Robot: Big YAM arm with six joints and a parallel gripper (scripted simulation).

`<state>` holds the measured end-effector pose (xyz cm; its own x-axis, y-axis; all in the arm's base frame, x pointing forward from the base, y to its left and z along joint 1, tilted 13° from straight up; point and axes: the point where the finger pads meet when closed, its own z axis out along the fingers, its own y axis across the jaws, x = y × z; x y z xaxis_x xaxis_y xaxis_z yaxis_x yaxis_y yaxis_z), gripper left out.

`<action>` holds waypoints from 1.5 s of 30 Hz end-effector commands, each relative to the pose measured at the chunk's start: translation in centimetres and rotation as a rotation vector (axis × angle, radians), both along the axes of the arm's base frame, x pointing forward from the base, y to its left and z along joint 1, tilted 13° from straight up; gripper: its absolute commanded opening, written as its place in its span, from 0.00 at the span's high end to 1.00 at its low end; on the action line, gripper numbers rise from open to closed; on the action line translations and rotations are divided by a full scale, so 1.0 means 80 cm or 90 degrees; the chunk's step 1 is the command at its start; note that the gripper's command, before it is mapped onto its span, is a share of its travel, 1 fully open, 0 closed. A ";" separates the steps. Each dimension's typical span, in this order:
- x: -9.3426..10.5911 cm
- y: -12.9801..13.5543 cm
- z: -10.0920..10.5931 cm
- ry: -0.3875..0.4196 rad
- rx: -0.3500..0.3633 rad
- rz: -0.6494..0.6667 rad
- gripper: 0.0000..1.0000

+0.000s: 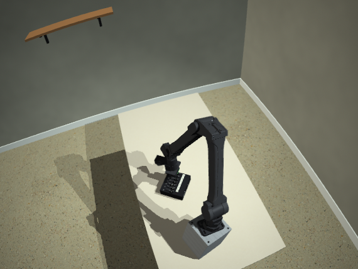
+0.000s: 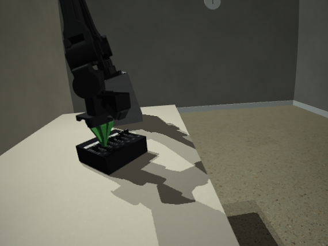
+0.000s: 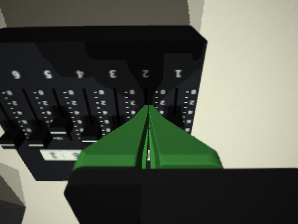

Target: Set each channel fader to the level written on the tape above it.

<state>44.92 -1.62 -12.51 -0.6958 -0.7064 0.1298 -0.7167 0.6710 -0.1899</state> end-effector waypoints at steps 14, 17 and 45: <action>0.004 -0.008 0.020 -0.026 0.001 0.006 1.00; 0.003 -0.013 0.020 -0.025 0.001 0.002 1.00; 0.001 -0.013 0.021 -0.025 0.001 0.004 1.00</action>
